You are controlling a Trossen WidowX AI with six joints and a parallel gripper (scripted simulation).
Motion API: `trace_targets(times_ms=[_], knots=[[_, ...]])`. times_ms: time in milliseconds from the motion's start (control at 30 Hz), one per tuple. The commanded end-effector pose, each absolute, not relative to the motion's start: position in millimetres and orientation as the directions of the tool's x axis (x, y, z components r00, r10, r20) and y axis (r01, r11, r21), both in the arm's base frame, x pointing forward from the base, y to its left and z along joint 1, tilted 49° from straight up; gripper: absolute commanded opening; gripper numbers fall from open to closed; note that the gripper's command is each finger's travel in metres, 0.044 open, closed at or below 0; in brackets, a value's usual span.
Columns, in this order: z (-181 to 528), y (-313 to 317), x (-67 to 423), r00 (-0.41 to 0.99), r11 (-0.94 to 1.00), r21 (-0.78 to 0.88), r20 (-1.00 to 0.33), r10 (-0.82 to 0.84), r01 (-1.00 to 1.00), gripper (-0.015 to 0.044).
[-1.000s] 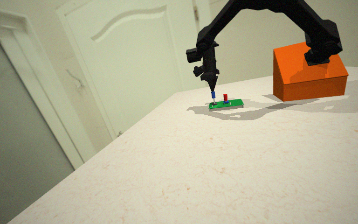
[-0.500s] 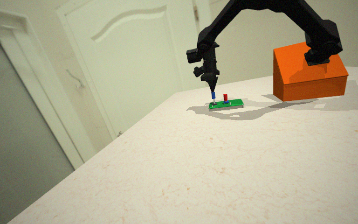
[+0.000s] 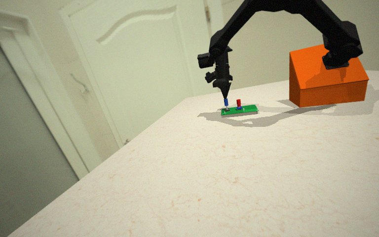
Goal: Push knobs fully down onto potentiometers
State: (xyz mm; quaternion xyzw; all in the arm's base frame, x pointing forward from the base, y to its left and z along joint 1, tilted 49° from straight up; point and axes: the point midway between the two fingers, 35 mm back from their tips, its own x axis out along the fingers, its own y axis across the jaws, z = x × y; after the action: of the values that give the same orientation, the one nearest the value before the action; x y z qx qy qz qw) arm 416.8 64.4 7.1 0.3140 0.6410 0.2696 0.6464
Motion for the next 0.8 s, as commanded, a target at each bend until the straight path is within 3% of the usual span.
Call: trace_targets(times_ms=[0, 767], knots=[[-9.2, 88.6, 417.4, -0.002, 0.659, 0.752, -0.659, 0.752, 0.018, 0.0], [-13.8, 93.9, 417.4, -0.002, 0.659, 0.752, -0.659, 0.752, 0.018, 0.0]])
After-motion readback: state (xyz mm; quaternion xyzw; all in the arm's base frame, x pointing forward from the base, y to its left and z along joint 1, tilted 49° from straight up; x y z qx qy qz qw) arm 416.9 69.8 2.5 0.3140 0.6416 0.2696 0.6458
